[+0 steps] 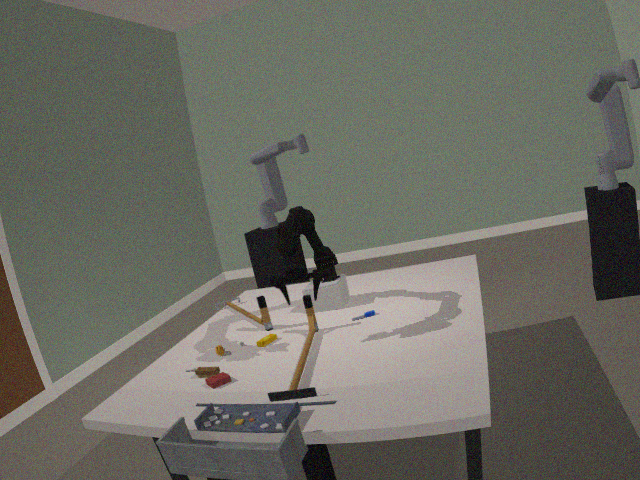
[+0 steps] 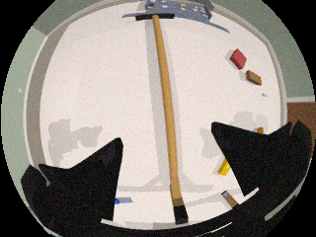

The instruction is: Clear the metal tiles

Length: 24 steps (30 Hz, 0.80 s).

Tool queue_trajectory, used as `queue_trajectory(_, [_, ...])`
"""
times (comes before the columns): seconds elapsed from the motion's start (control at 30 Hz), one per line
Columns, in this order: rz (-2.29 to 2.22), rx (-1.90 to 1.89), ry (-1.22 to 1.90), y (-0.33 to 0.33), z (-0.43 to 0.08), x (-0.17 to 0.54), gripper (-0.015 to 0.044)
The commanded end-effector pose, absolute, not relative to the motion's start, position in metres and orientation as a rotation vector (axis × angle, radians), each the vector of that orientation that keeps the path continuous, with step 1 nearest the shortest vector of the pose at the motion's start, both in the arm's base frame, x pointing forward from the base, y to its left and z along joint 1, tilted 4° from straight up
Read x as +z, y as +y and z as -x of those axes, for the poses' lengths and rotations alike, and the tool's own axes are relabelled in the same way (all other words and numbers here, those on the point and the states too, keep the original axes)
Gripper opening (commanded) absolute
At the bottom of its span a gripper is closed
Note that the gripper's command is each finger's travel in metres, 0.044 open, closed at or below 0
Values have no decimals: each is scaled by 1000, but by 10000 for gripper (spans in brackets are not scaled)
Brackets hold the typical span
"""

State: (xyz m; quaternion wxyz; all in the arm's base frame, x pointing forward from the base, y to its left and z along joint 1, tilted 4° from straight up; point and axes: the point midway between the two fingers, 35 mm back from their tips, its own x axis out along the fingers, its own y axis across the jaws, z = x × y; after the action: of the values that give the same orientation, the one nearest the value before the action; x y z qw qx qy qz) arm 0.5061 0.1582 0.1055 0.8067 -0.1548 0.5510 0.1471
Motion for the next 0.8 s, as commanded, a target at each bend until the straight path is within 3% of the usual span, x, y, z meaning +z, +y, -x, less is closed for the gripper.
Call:
queue_trajectory(0.0, [326, 303, 1152, 156, -501, 118, 440])
queue_trajectory(0.77, [300, 282, 985, 148, -470, 190, 440])
